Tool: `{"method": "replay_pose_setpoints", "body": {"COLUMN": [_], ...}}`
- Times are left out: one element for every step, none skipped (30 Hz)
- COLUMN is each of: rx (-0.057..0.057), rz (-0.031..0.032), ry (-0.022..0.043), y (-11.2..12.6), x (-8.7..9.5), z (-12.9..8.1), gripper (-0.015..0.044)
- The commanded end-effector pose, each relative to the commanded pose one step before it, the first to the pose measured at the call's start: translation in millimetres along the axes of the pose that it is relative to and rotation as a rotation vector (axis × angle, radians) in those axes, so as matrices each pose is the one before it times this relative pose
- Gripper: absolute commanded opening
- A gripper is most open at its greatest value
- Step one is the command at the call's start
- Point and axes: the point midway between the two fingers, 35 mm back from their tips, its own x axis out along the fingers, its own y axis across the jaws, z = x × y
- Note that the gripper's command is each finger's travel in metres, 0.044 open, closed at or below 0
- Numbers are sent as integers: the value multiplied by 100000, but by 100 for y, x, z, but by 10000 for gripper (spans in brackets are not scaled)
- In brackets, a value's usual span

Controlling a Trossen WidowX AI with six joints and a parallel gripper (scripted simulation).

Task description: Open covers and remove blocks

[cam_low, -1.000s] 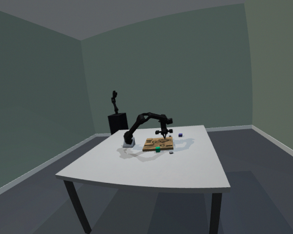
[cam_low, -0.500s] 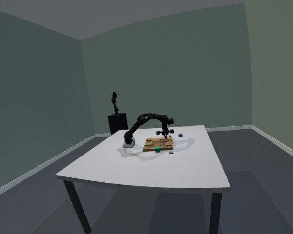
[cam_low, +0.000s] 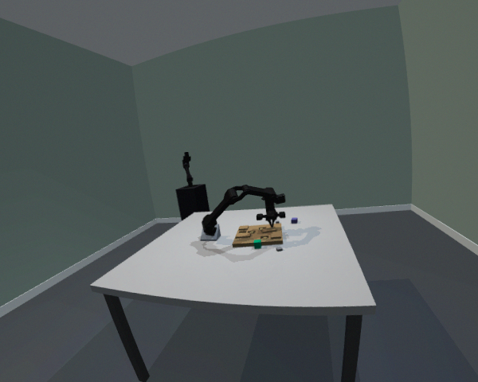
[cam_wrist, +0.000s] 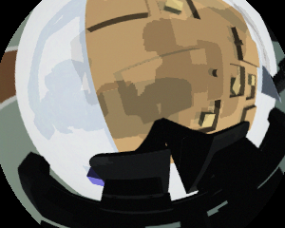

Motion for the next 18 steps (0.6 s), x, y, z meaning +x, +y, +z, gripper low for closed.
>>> {"method": "replay_pose_setpoints", "body": {"rx": [-39,3,3,3,3,3,2,1,0,-1,-1,-1,-1,-1,-1,-1,-1,-1], "rz": [-145,2,1,1,1,1,1,0,0,1,1,2,1,1,1,1,1,1], "ry": [-465,-8,-8,-9,-9,-10,-8,-5,2,6,9,11,10,10,10,10,9,9], "y": [451,67,66,66,66,65,52,31,3,8,13,15,14,13,13,12,12,11], "x": [146,0,1,1,1,1,1,1,-22,-65,-108,-130,-131,-131,-131,-131,-131,-131], "z": [660,109,109,110,110,110,88,54,0,-1,-2,-3,-2,-2,-2,-2,-2,-2], "gripper": [0,0,0,0,0,0,0,0,0,0,0,0,0,0,0,0,0,0]}}
